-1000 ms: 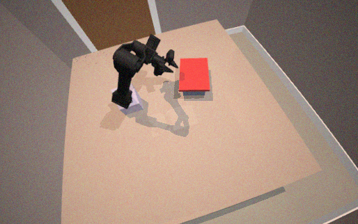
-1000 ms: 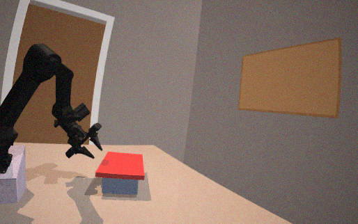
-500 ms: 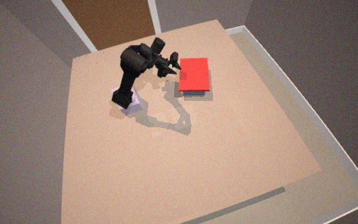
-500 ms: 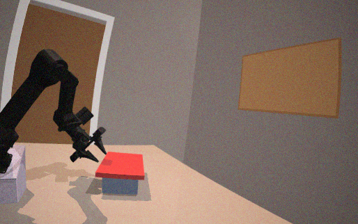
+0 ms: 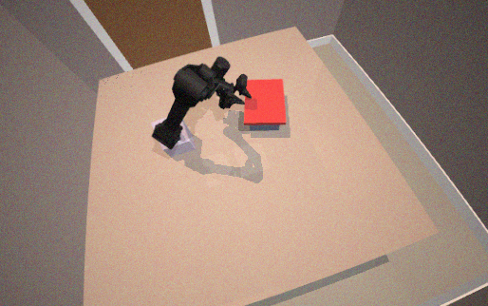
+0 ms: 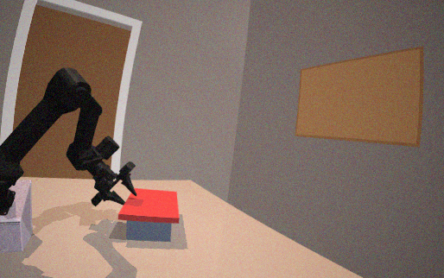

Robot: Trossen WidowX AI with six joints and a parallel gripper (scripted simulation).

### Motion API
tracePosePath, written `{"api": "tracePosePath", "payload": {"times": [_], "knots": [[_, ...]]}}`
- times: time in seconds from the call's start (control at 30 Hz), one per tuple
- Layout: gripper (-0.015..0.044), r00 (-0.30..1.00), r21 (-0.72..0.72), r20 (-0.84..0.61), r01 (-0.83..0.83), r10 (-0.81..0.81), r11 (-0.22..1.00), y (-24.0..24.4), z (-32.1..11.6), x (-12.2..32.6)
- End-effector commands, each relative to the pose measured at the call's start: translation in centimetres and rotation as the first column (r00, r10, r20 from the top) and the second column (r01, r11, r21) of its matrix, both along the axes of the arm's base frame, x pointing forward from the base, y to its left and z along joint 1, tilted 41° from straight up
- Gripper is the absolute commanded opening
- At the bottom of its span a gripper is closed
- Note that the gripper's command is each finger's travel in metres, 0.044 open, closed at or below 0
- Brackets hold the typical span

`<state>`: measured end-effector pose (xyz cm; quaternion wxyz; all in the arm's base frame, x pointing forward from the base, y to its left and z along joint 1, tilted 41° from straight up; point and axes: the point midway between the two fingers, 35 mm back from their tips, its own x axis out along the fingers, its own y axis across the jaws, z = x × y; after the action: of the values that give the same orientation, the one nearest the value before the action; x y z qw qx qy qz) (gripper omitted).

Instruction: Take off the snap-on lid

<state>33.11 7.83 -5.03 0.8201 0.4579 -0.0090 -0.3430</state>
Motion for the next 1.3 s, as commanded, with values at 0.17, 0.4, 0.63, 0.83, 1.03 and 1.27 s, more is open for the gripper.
{"api": "tracePosePath", "payload": {"times": [0.17,0.4,0.63,0.83,1.03,1.27], "knots": [[0.0195,1.000,-0.011,-0.017,-0.004,0.004,1.000,-0.33,-0.45,-0.18],[0.0148,1.000,-0.011,-0.017,-0.004,0.004,1.000,-0.33,-0.45,-0.18],[0.0082,1.000,-0.011,-0.017,-0.004,0.004,1.000,-0.33,-0.45,-0.18],[0.0000,1.000,-0.010,-0.011,-0.001,0.001,1.000,-0.32,-0.30,-0.17],[0.0000,1.000,-0.010,-0.011,-0.001,0.001,1.000,-0.23,-0.22,-0.18],[0.0000,1.000,-0.010,-0.011,-0.001,0.001,1.000,-0.12,-0.13,-0.23]]}}
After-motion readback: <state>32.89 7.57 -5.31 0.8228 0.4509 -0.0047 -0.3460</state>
